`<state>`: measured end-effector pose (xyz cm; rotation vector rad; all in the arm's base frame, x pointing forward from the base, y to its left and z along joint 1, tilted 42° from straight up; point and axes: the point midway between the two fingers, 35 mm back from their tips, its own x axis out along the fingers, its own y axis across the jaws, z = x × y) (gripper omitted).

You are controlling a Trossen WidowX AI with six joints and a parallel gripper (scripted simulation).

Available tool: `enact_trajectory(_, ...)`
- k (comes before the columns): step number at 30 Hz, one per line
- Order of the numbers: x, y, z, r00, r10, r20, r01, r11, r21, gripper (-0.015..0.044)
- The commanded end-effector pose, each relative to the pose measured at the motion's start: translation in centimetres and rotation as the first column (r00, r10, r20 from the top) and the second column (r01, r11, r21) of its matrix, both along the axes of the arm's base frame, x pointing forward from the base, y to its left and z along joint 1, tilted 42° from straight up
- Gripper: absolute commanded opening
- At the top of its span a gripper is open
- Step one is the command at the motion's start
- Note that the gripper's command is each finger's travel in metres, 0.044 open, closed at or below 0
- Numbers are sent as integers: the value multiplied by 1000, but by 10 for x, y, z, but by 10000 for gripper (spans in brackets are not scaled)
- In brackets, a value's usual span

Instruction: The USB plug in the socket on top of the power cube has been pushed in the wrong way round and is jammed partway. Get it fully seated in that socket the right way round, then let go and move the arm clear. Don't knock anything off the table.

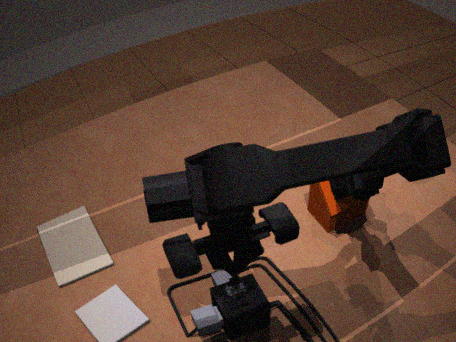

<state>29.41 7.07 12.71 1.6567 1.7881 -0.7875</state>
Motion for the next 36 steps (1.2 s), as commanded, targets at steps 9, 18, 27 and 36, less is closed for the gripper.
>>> enact_trajectory(9,0,0,-2,1000,9,8,-9,1000,-6,0)
enact_trajectory(18,0,0,-3,1000,11,10,-11,1000,-6,0)
enact_trajectory(27,0,1,-4,1000,11,10,-11,1000,-6,0)
enact_trajectory(36,0,2,-4,1000,11,10,-11,1000,-6,0)
